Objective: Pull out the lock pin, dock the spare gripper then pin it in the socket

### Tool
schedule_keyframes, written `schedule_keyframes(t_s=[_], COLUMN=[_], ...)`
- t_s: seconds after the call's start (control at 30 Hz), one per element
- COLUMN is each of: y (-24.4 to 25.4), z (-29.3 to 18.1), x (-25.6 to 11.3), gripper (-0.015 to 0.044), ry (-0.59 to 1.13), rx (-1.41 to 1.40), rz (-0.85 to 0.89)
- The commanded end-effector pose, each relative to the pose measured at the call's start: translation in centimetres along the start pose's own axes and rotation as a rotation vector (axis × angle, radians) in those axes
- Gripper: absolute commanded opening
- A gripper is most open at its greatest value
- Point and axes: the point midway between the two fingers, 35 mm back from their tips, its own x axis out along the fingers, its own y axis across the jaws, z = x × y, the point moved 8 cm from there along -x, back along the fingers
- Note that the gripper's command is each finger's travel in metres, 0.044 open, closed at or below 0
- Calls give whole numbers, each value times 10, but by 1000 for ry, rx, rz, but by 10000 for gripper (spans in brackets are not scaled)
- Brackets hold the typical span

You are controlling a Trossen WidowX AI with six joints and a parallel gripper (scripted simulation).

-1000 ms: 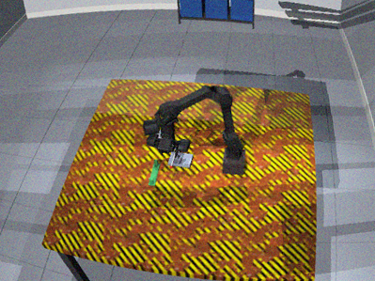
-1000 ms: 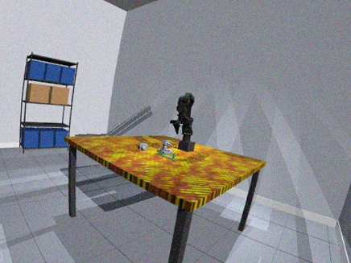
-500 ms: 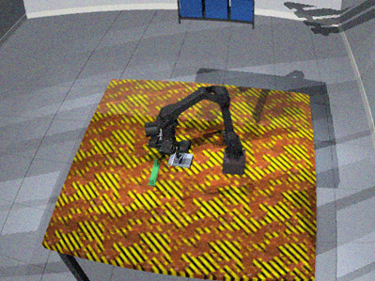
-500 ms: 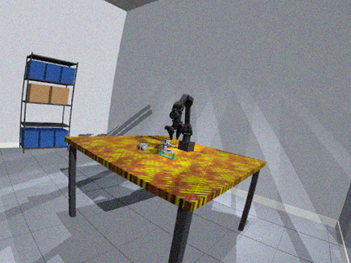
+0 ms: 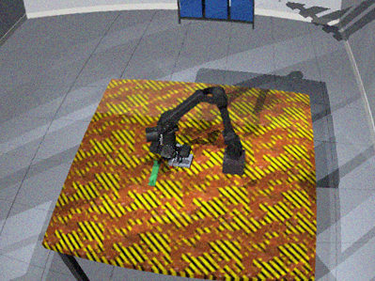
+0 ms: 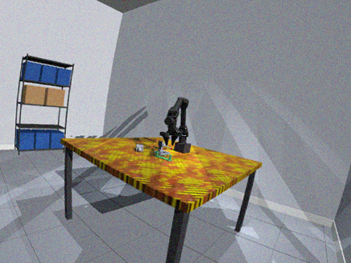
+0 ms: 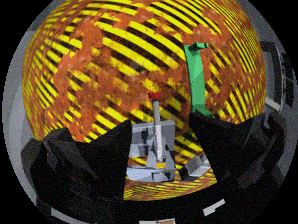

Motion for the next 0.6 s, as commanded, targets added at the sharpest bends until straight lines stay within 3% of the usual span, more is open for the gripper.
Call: schedule_keyframes(t_s=[0.0,0.57], y=[0,2], z=[0,0], x=[8,35], gripper=[300,300], ry=[6,6], rx=[-3,-3], rz=[1,2])
